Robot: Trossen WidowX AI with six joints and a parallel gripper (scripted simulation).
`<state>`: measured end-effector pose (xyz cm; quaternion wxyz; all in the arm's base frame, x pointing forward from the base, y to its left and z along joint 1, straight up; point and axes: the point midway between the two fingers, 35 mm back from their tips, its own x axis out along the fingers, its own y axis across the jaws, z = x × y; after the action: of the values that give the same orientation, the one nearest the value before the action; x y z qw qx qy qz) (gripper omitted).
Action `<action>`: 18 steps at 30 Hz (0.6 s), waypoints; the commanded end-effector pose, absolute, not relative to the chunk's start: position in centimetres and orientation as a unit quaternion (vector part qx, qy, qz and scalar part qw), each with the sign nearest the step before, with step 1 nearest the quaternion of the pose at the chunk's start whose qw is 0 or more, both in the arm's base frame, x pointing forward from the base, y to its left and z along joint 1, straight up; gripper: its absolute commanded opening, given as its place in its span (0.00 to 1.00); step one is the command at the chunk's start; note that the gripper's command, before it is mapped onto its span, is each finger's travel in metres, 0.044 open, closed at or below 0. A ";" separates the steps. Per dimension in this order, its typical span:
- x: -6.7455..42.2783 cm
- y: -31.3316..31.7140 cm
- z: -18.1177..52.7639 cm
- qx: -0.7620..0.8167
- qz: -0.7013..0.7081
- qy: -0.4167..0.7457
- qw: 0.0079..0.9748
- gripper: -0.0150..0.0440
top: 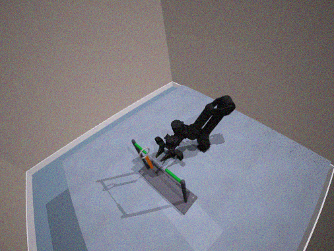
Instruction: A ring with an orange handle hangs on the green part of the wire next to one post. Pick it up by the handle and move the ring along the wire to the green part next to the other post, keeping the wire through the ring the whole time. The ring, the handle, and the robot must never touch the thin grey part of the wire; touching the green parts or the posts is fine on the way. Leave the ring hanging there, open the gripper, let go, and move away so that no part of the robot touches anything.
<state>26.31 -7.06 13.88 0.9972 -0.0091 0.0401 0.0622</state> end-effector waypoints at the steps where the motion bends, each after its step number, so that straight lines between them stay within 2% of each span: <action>1: 26.6 -7.1 14.0 -0.008 0.060 0.038 0.997 0.53; 18: 29.0 -7.1 14.2 -0.008 0.060 0.037 0.997 0.53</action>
<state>28.62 -7.08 14.21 0.9974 -0.0101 0.0370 0.0614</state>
